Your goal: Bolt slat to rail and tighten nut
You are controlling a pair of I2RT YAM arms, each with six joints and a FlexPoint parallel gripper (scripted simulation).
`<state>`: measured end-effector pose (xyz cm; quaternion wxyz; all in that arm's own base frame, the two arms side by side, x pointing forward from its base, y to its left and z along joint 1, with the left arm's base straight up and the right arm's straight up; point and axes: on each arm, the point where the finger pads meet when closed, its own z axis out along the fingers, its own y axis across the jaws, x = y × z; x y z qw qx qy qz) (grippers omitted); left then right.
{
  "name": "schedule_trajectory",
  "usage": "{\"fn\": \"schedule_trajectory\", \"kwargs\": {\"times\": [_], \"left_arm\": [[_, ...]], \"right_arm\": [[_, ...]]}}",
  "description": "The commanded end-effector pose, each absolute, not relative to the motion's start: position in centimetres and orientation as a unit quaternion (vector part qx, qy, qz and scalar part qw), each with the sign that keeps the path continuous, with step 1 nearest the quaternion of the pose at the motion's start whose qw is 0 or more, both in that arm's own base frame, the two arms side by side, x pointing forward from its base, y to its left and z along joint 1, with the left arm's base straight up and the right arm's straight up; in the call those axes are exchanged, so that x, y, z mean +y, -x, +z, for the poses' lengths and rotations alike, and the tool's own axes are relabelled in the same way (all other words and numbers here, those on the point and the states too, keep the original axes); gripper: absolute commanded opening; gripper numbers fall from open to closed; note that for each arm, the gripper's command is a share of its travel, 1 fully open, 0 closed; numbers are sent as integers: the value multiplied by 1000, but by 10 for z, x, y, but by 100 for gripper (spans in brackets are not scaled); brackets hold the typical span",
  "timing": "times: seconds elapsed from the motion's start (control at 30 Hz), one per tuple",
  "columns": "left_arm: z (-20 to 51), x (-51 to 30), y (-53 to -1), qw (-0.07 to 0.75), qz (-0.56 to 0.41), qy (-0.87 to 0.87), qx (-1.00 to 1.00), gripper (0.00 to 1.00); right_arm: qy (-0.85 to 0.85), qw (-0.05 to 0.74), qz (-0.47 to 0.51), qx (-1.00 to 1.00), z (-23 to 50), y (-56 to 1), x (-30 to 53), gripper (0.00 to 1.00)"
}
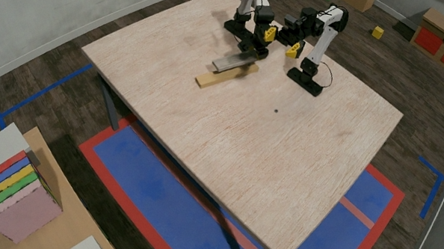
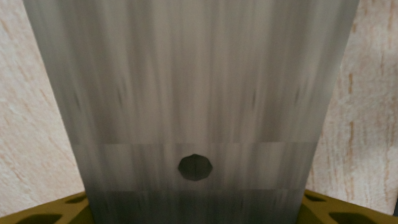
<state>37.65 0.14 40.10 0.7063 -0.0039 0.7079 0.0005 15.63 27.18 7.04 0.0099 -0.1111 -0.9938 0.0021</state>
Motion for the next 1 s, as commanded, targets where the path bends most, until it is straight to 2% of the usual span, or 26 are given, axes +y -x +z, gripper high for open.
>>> {"fn": "schedule_trajectory", "kwargs": {"times": [0.0,0.97], "left_arm": [[407,0,-374,712,0,0,702,100],[407,0,-374,712,0,0,702,100]], "right_arm": [[113,-3,-7,-994,65,-162,277,68],[112,-5,-11,-994,47,-161,280,68]]}}
